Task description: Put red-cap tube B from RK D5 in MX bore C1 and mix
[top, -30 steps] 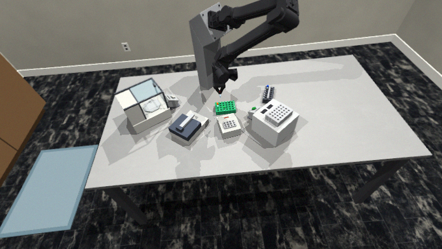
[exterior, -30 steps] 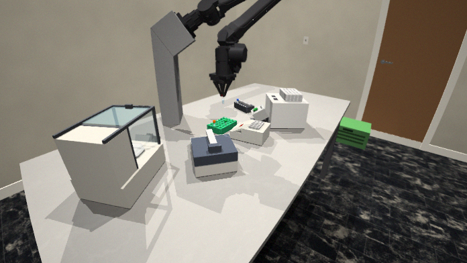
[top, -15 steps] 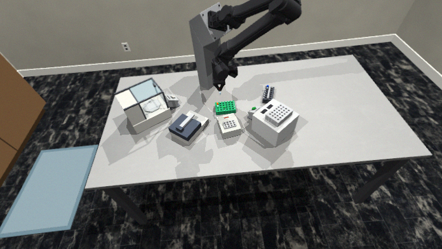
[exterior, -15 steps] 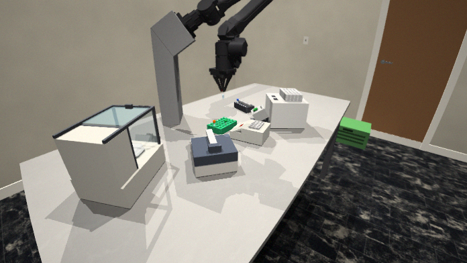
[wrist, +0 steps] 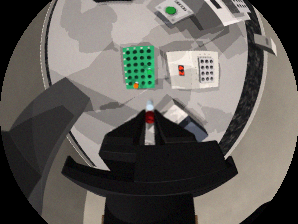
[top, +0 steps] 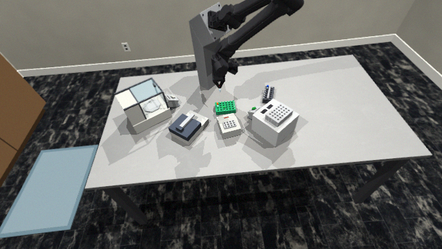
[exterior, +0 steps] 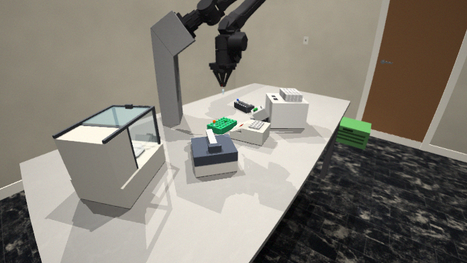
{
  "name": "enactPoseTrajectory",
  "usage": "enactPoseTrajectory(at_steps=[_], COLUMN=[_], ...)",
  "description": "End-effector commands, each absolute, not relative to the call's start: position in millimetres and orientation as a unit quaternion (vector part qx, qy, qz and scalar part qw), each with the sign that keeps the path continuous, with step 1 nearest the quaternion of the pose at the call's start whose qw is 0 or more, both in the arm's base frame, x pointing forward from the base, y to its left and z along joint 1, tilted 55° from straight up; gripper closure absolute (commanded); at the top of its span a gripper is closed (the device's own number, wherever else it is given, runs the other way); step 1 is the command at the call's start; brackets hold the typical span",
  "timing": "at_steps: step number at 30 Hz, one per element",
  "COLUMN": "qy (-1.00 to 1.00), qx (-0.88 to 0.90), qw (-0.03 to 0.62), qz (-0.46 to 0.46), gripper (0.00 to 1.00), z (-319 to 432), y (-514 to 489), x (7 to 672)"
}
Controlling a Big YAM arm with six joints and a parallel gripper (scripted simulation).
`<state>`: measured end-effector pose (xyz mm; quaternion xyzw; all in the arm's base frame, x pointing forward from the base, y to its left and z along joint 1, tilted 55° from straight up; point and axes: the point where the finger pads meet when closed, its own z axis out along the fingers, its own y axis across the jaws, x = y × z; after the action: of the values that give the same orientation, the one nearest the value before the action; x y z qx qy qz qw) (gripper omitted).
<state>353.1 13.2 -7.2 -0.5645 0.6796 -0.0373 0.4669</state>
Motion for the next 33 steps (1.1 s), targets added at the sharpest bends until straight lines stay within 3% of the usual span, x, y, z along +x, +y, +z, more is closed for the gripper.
enactPoseTrajectory(at_steps=[1, 13, 33], qy=[0.684, 0.685, 0.748], qx=[-0.564, -0.563, -0.466], qw=[0.461, 0.46, 0.472], qz=[-0.04, -0.039, 0.025], gripper=[0.91, 0.91, 0.91], z=[-6, -5, 106], y=[6, 3, 83], x=[337, 335, 377])
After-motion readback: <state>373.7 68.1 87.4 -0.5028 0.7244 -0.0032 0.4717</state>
